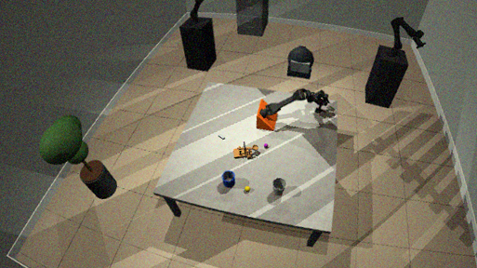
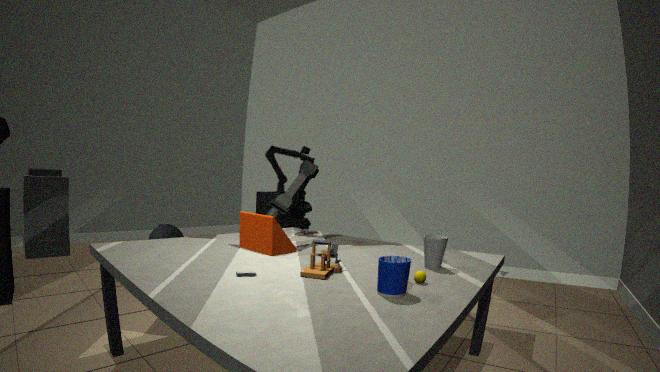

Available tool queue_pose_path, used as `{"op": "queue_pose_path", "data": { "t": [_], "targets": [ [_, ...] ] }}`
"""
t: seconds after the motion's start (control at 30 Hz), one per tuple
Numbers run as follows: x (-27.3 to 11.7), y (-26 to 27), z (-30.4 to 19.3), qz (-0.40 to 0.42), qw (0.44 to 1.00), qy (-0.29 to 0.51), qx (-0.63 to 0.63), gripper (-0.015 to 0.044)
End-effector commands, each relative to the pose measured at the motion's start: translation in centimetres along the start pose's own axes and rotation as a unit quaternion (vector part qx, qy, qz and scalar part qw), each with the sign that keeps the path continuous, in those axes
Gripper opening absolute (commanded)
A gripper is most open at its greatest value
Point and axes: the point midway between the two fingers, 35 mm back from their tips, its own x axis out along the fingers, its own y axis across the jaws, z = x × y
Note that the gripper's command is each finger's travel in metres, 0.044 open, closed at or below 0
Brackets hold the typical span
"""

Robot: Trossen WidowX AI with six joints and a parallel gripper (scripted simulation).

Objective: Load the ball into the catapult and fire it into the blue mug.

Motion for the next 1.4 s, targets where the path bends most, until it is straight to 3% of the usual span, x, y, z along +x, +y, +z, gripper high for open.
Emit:
{"op": "queue_pose_path", "data": {
  "t": [0.0,0.63,1.37],
  "targets": [
    [0.7,-1.8,1.8,-0.015,1.000,-0.008,-0.012,0.0440],
    [2.7,-11.5,9.7,-0.108,0.991,-0.040,-0.067,0.0440],
    [1.7,-23.0,18.0,-0.231,0.954,-0.053,-0.185,0.0440]
  ]
}}
